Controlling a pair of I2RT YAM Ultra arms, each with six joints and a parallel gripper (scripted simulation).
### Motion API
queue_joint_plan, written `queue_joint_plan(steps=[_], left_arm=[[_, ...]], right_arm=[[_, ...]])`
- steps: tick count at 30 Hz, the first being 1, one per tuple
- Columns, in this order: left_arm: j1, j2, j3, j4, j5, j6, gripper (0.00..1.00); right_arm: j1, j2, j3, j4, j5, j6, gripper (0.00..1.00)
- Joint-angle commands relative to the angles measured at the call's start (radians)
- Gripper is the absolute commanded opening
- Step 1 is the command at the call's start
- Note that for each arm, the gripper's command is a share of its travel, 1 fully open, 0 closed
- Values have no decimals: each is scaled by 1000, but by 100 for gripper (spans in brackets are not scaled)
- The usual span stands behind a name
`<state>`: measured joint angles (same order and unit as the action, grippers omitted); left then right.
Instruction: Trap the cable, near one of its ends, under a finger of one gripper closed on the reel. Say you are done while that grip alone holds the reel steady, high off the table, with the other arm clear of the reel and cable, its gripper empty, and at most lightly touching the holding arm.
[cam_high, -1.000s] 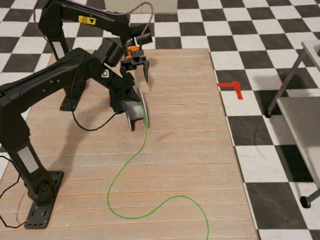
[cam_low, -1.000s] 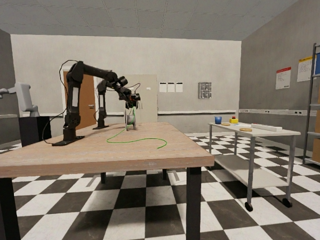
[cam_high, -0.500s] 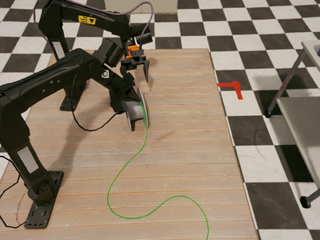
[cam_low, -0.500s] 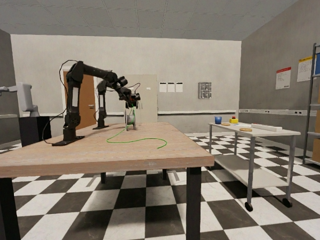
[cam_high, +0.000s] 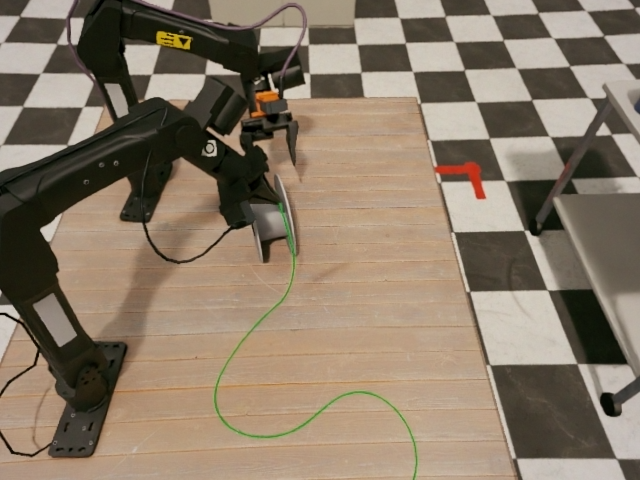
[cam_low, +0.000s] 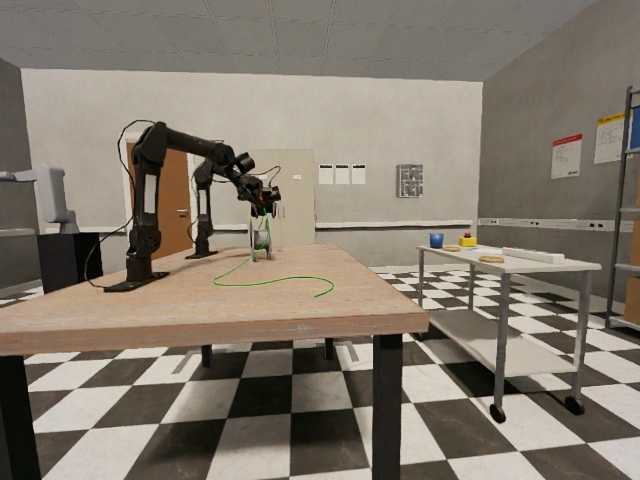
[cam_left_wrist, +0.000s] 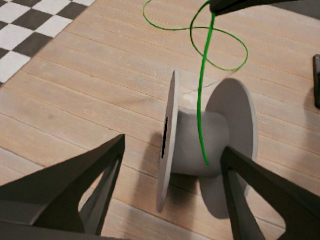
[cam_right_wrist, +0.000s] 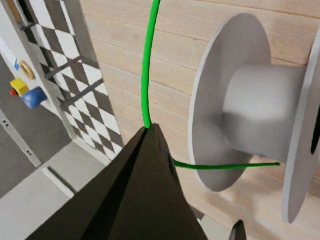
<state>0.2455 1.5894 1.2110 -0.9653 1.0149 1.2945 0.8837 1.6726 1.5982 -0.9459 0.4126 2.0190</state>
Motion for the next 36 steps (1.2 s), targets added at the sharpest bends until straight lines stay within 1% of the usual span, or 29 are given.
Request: queue_joint_plan(steps=[1,3,5,19,26,27,29,31,36], left_arm=[[-8,-13,-8,7,24,-1,75],[-9,-11,-8,9,24,-1,75],[-9,-9,-7,10,24,-2,75],[-12,-4,-12,14,24,-6,75],[-13,-8,-24,16,24,-7,75],[-14,-9,-11,10,24,-7,75],[-14,-9,-11,10,24,-7,75],[-2,-7,-14,8,24,-4,75],[6,-4,-9,-1,24,6,75]], right_arm=[[12,-37,2,0,19,3,0],[8,-39,-17,9,19,3,0],[7,-43,0,11,19,3,0],[-1,-41,-13,22,18,4,0],[-9,-41,10,18,18,4,0],[-11,-38,16,17,18,4,0],[-11,-38,16,17,18,4,0],[-13,-29,30,14,18,4,0],[-13,5,33,13,17,3,0]])
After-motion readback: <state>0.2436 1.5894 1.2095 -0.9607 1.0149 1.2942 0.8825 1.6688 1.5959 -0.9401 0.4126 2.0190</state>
